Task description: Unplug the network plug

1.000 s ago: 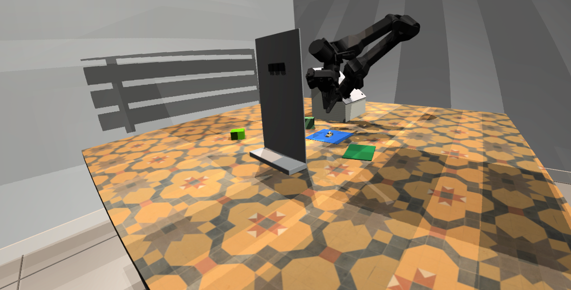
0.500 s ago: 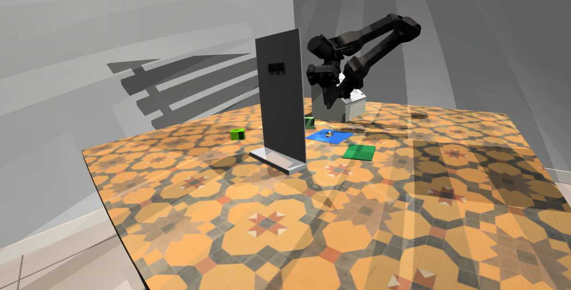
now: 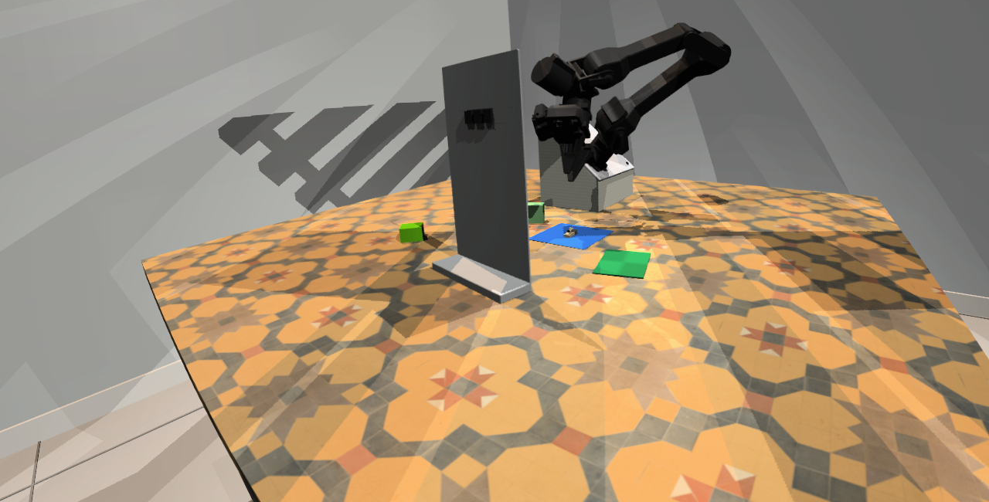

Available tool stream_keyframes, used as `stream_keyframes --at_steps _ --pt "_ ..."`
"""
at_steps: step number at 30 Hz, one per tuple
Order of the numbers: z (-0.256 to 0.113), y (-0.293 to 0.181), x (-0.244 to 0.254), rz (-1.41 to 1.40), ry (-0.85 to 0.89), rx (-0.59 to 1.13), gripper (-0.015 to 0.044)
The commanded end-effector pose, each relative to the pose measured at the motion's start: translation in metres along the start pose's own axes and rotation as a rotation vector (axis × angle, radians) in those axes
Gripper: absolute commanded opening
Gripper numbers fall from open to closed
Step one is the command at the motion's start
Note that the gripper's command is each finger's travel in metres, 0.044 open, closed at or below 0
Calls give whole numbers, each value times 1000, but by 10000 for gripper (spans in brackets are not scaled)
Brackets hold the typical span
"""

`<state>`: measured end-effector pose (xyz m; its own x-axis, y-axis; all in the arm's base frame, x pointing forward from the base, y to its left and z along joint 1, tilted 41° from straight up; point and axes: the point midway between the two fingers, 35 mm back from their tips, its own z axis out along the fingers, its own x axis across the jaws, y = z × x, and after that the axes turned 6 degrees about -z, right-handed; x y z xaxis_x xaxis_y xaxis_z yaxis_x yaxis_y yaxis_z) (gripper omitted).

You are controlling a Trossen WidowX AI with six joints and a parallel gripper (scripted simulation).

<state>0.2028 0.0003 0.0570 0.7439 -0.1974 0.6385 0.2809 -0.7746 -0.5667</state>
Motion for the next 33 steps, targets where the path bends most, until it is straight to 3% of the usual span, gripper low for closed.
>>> stream_keyframes --at_steps 1,13,33 --pt "-5 -1 6 -16 12 -2 156" --pt "-11 -3 6 2 11 4 156" --pt "-53 4 38 -5 4 -11 156"
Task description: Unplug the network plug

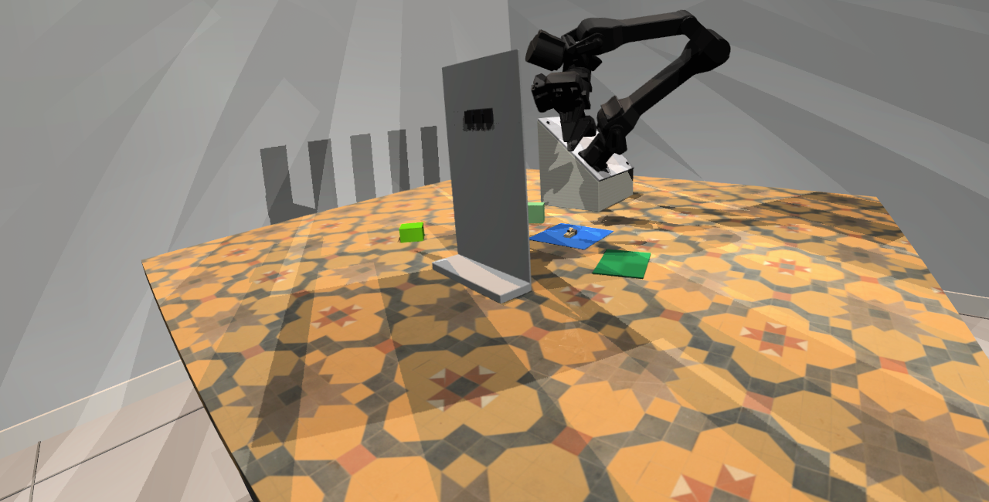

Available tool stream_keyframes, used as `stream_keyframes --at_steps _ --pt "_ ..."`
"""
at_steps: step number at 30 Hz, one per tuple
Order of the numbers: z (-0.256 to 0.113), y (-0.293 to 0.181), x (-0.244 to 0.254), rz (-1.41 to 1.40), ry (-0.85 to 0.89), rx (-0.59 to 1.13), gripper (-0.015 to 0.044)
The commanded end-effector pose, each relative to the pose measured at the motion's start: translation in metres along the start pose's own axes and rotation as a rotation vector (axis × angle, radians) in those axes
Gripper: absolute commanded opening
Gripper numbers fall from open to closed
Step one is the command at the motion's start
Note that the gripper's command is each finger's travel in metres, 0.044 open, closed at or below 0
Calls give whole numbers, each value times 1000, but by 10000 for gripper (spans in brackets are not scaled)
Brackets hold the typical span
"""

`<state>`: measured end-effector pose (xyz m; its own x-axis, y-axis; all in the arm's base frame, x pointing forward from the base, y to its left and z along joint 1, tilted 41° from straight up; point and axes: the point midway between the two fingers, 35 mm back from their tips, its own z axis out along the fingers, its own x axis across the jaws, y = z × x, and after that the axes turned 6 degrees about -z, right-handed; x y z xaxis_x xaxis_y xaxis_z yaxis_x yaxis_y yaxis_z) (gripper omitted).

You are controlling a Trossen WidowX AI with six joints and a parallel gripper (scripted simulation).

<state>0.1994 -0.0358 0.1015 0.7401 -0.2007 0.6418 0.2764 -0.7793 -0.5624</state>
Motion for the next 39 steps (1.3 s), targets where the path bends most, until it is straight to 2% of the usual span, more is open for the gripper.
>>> stream_keyframes --at_steps 1,20,31,39 --pt "-9 2 7 -5 -1 -3 156" --pt "-53 0 34 -12 16 7 156" --pt "-53 0 34 -12 16 7 440" --pt "-53 0 34 -12 16 7 440"
